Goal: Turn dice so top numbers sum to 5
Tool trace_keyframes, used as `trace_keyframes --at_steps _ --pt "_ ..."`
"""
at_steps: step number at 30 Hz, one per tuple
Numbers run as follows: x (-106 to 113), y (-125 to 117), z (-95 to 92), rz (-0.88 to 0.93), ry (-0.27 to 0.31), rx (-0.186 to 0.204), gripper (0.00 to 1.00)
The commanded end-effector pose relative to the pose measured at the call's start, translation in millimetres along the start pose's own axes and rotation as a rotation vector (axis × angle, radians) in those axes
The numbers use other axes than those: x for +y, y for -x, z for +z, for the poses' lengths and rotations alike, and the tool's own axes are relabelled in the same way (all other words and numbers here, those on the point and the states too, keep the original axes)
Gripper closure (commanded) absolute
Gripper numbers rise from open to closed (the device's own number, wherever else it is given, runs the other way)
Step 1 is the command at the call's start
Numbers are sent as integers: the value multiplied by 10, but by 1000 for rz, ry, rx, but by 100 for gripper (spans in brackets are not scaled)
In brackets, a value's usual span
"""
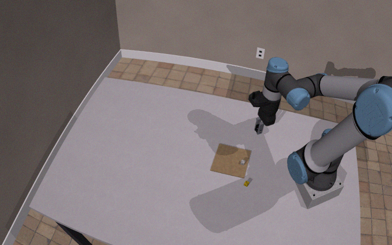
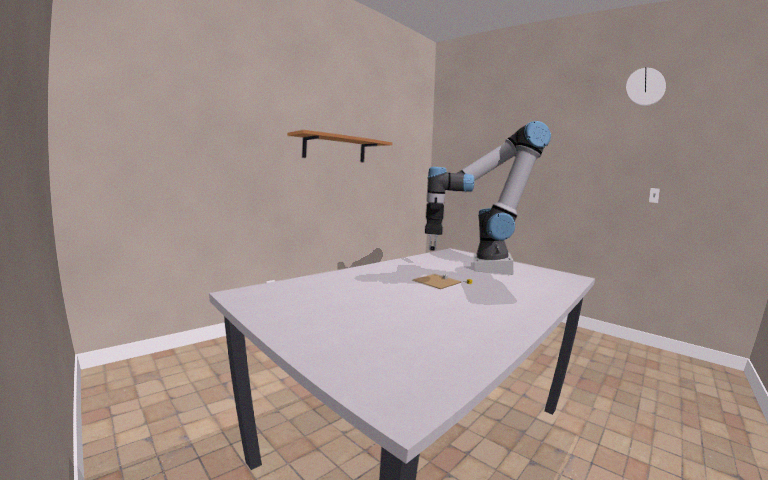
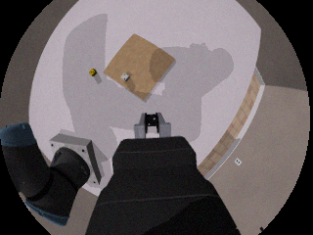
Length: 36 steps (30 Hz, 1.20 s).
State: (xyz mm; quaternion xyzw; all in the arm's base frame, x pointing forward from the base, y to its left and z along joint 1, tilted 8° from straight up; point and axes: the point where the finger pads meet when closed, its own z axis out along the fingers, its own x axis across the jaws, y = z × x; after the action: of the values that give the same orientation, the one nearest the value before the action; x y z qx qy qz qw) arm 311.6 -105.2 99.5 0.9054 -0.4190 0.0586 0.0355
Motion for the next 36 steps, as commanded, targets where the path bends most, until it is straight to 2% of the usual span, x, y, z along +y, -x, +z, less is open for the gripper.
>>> trace_keyframes --at_steps 1,10,21,23,36 --pt "-29 -4 -4 17 0 1 66" --pt "-177 -1 -12 106 -1 -1 66" --pt "-613 56 -30 368 0 -3 66" --pt "-613 56 -30 368 0 -3 66" --pt "-1095 219 -44 663 0 0 66"
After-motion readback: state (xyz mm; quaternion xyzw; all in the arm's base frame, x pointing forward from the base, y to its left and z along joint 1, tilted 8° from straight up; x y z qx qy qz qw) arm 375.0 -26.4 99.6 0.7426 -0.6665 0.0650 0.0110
